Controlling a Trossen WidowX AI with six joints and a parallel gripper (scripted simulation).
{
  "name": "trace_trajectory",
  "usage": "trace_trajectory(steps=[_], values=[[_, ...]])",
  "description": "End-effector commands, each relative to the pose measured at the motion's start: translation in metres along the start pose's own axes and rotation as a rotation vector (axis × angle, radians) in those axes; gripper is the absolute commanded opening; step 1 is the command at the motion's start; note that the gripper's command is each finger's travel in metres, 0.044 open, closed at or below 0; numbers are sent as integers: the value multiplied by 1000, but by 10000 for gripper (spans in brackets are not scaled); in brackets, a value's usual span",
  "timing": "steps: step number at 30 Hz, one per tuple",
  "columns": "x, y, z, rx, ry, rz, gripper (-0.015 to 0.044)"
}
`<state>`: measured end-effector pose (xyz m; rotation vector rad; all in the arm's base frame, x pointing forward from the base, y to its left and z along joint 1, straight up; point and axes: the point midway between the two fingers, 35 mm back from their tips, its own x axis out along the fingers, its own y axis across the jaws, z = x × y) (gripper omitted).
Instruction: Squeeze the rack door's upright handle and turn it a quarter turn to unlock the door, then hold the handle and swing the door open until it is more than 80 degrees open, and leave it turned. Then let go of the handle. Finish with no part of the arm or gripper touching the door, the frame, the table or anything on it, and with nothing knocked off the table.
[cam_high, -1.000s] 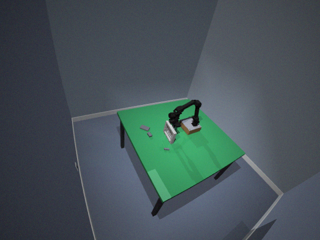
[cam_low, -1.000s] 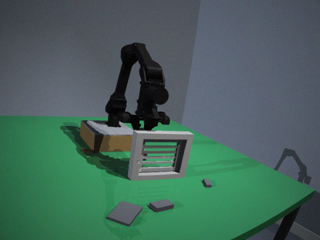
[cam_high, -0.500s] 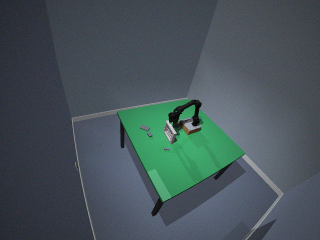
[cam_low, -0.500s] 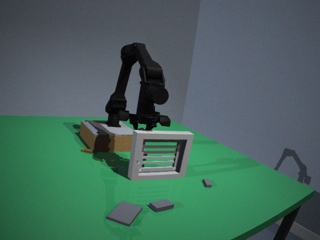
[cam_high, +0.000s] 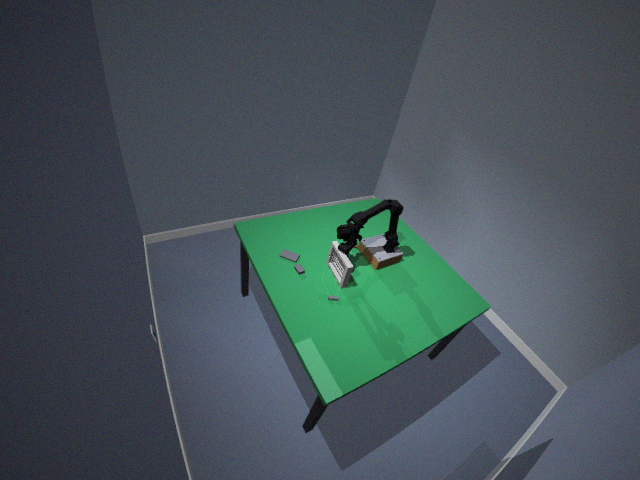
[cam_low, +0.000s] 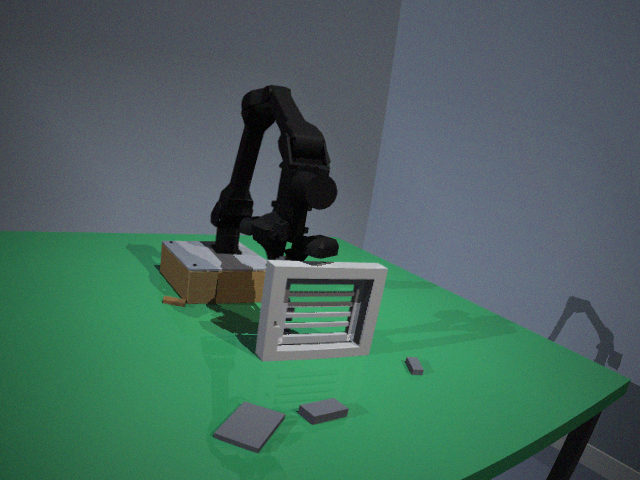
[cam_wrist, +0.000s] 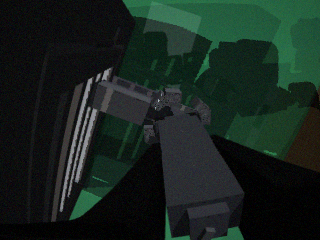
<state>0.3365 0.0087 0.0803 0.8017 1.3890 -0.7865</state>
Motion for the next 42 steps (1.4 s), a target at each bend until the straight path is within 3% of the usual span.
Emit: trace_trajectory(steps=[1,14,24,34,42], values=[[1,0,-1,201,5,1,17],[1,0,-1,832,5,-1,17],[1,0,-1,865,5,-1,17],[1,0,-1,865,5,-1,279],[1,0,-1,593,5,0,289]])
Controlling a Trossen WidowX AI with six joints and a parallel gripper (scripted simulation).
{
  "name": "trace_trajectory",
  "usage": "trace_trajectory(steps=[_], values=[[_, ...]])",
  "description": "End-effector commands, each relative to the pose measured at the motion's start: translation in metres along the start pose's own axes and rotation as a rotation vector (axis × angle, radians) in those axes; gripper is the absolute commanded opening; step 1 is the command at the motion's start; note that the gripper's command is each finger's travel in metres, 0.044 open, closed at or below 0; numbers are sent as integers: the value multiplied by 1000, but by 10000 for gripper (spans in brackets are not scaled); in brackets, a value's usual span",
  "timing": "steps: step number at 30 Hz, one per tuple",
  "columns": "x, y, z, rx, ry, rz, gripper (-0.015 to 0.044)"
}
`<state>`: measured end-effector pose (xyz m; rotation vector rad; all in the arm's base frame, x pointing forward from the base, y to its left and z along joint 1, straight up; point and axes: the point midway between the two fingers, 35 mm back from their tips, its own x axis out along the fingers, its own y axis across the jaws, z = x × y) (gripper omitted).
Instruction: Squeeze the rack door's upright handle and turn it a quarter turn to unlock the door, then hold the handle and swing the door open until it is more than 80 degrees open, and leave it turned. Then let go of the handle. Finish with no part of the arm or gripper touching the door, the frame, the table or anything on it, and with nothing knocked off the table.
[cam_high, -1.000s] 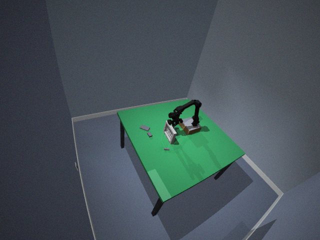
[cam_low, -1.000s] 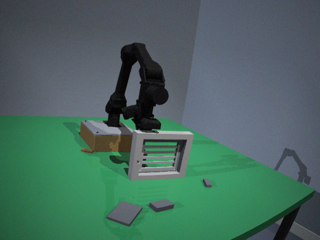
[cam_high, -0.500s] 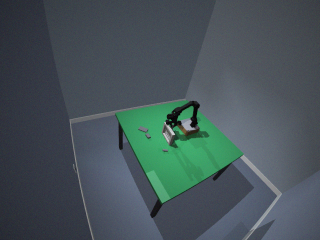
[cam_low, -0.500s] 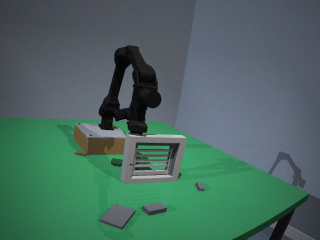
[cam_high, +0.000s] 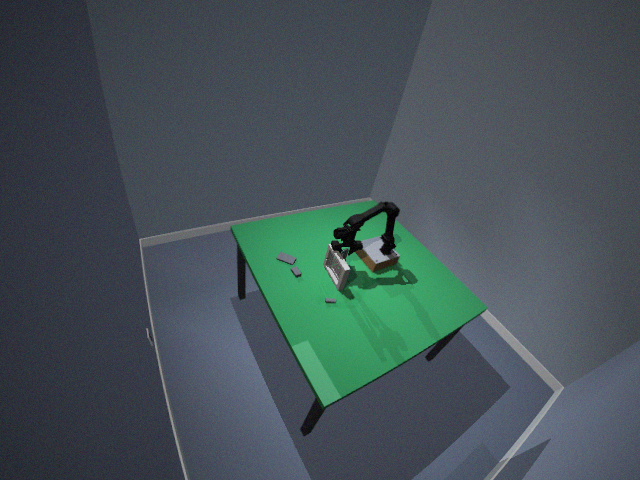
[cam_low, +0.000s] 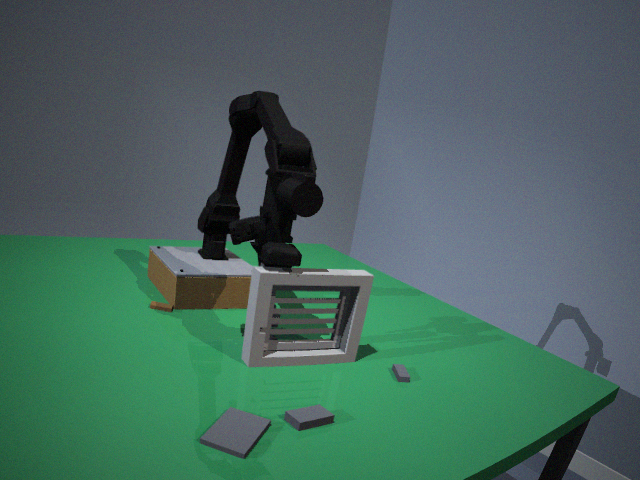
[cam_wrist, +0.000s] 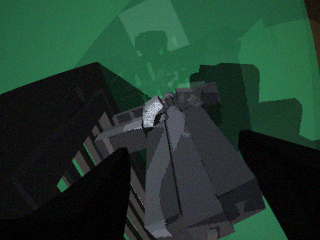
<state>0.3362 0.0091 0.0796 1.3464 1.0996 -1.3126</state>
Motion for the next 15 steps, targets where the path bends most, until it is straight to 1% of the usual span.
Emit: trace_trajectory(steps=[1,15], values=[[1,0,0,-175,3,0,289],[0,0,-1,-869,3,1,289]])
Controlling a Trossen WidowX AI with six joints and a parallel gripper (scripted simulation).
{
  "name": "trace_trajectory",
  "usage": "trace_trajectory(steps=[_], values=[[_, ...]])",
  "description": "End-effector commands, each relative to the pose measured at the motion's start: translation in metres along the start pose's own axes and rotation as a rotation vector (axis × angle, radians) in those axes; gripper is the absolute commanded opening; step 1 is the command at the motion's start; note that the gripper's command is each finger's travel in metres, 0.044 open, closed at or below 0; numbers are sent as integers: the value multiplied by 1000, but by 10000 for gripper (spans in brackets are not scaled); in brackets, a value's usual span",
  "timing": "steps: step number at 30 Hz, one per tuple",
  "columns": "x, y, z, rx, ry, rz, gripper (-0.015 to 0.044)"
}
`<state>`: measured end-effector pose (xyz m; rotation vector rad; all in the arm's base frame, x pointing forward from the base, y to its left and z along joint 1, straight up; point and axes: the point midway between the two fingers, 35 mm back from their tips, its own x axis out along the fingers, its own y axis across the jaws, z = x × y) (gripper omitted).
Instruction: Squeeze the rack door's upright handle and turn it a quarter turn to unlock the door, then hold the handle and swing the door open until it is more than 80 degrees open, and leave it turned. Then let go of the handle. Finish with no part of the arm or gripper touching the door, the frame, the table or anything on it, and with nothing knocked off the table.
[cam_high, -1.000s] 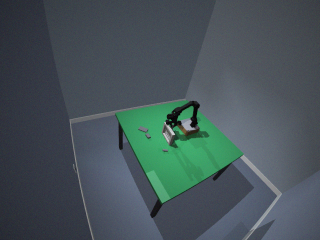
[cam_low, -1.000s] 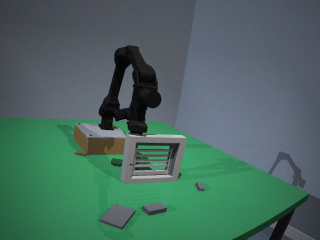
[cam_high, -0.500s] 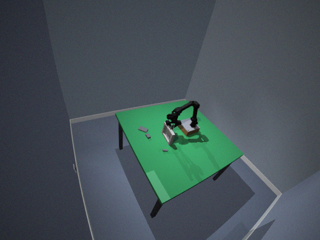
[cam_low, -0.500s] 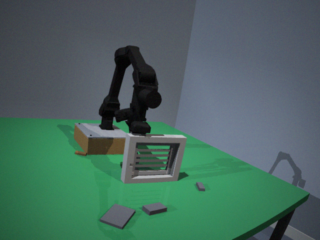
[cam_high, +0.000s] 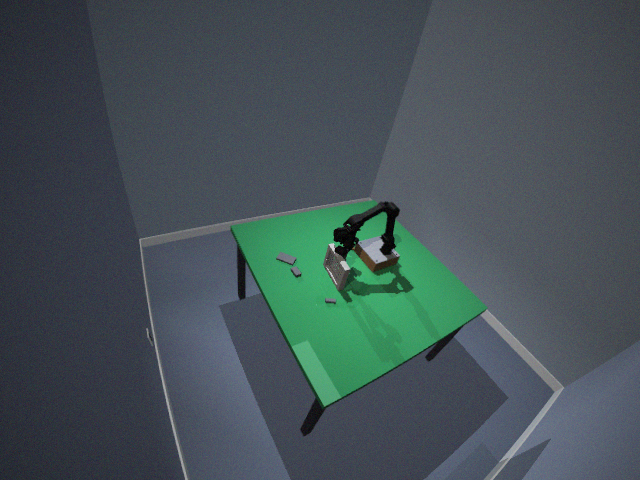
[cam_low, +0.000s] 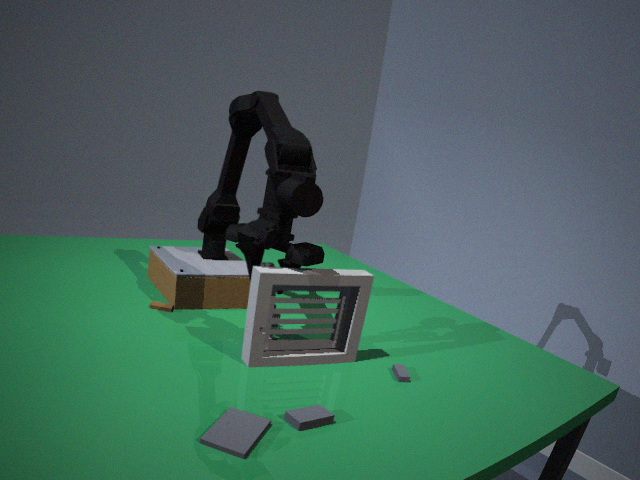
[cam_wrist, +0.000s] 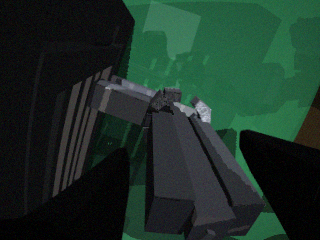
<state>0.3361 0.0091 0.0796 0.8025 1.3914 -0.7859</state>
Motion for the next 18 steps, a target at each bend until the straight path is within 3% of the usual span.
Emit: trace_trajectory(steps=[1,18], values=[[0,0,0,-200,2,2,289],[0,0,0,-1042,1,3,289]])
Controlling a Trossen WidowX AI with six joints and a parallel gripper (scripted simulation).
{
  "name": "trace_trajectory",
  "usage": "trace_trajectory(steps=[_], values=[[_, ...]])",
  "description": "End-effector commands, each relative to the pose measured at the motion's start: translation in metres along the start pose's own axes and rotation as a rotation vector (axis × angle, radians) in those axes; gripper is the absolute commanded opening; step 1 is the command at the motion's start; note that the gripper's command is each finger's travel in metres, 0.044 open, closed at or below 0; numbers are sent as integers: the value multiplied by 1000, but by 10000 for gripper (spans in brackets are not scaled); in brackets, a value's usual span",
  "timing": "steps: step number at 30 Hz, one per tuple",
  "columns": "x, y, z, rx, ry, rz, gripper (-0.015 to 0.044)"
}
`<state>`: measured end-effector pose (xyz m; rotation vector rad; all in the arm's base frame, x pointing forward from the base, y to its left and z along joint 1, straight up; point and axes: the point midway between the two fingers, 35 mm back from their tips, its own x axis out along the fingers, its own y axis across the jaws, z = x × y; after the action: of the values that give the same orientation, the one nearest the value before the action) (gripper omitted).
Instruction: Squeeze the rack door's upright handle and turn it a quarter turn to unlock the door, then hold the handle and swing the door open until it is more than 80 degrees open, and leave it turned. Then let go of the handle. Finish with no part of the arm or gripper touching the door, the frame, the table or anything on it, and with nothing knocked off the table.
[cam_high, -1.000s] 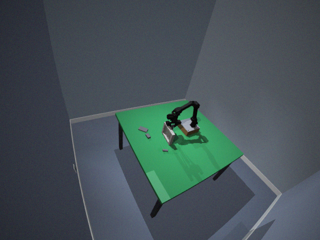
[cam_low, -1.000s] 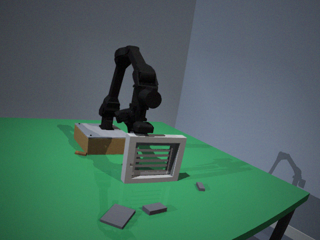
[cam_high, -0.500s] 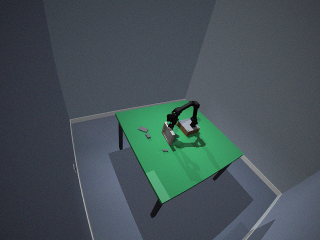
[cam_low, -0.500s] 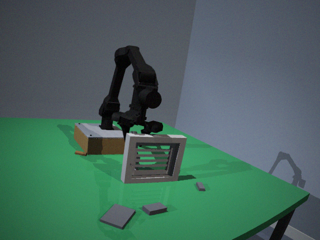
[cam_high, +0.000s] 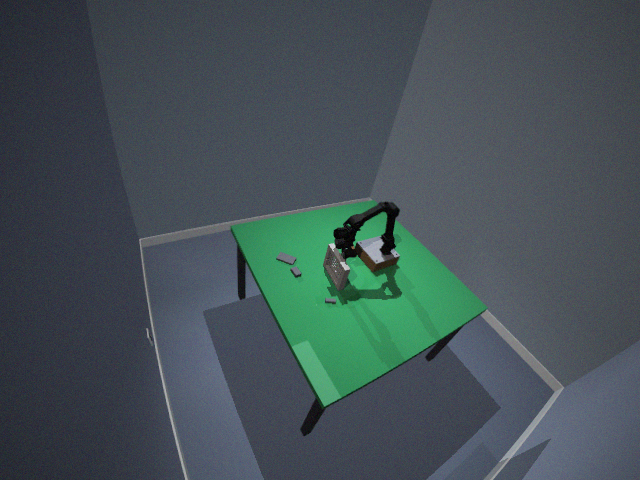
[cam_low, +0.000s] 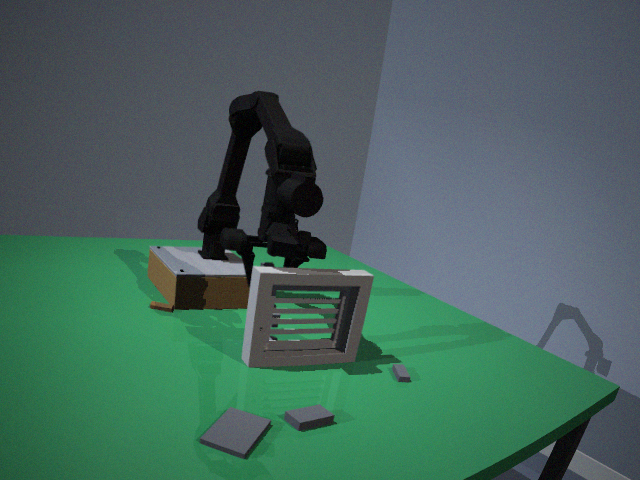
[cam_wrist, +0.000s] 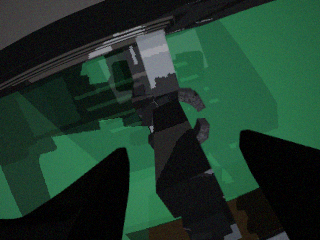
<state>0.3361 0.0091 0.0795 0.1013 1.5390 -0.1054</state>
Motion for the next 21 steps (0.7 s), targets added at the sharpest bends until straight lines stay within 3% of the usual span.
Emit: trace_trajectory(steps=[1,21], values=[[0,1,0,-200,0,3,289],[0,0,0,-1191,-1,3,289]])
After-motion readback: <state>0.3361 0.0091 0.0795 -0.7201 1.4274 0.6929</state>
